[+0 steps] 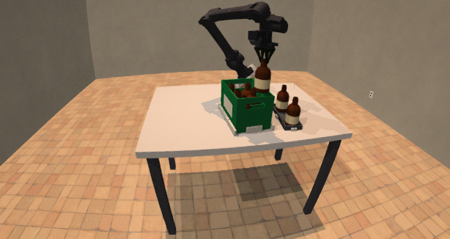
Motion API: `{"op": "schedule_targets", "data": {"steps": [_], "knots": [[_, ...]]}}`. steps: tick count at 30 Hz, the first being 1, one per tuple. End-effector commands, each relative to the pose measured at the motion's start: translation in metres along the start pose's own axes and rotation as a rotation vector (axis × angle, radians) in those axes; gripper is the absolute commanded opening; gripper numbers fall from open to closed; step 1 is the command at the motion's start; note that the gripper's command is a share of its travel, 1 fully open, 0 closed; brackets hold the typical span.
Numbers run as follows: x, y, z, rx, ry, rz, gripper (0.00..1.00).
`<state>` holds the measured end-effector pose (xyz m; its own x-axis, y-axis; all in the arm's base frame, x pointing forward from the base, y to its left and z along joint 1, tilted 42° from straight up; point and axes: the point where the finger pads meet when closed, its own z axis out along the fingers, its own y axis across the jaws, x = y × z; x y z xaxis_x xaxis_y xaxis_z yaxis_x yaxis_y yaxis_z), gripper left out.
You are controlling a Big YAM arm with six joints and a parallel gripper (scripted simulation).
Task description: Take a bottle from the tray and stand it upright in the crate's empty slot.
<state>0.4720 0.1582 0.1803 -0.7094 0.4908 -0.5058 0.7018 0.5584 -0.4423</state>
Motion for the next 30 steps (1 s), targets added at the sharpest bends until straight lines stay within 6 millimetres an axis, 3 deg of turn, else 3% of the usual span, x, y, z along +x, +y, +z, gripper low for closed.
{"op": "schedule_targets", "data": {"steps": [1,22,30], "knots": [[-0.023,-0.002,-0.024,-0.052,-0.008,0.035,0.00],[-0.021,-0.001,-0.024,-0.049,-0.008,0.030,0.00],[-0.019,0.001,-0.012,-0.023,-0.003,0.021,0.00]]}}
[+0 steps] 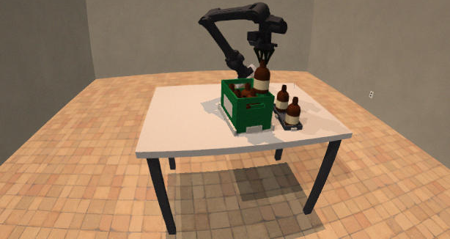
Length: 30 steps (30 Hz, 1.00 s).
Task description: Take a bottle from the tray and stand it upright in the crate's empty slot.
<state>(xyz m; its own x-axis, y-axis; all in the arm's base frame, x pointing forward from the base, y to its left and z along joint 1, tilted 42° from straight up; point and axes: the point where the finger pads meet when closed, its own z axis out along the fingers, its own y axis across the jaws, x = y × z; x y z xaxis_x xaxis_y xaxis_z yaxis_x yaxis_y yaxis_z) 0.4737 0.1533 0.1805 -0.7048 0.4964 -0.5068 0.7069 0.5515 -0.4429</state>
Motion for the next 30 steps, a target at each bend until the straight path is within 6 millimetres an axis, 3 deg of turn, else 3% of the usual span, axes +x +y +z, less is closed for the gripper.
{"op": "schedule_targets", "data": {"steps": [1,3,6,10,15,30], "knots": [[-0.012,0.003,-0.012,-0.021,-0.004,0.006,0.00],[-0.003,-0.001,0.000,0.007,0.001,-0.014,0.00],[-0.007,-0.002,0.008,0.001,0.003,0.004,0.00],[-0.002,0.000,0.003,-0.012,-0.005,-0.006,0.00],[-0.010,-0.006,0.010,-0.011,0.000,0.015,0.00],[-0.009,-0.005,0.021,-0.015,-0.002,0.011,0.00]]}}
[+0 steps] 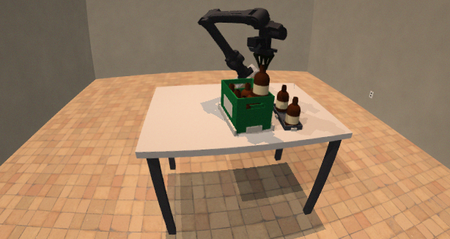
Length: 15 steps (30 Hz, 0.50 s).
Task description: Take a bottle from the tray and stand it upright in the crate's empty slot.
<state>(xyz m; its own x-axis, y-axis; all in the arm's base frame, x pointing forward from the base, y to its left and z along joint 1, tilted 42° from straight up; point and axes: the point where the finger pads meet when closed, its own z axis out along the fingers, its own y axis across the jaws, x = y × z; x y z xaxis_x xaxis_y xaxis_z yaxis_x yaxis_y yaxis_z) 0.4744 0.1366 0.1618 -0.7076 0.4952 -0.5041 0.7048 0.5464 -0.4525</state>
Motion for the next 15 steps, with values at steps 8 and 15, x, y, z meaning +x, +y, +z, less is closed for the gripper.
{"op": "schedule_targets", "data": {"steps": [8,15], "knots": [[-0.0064,-0.0029,-0.0049,-0.033,-0.008,0.009,0.00],[-0.0093,-0.0038,-0.0051,-0.032,-0.006,0.012,0.00]]}}
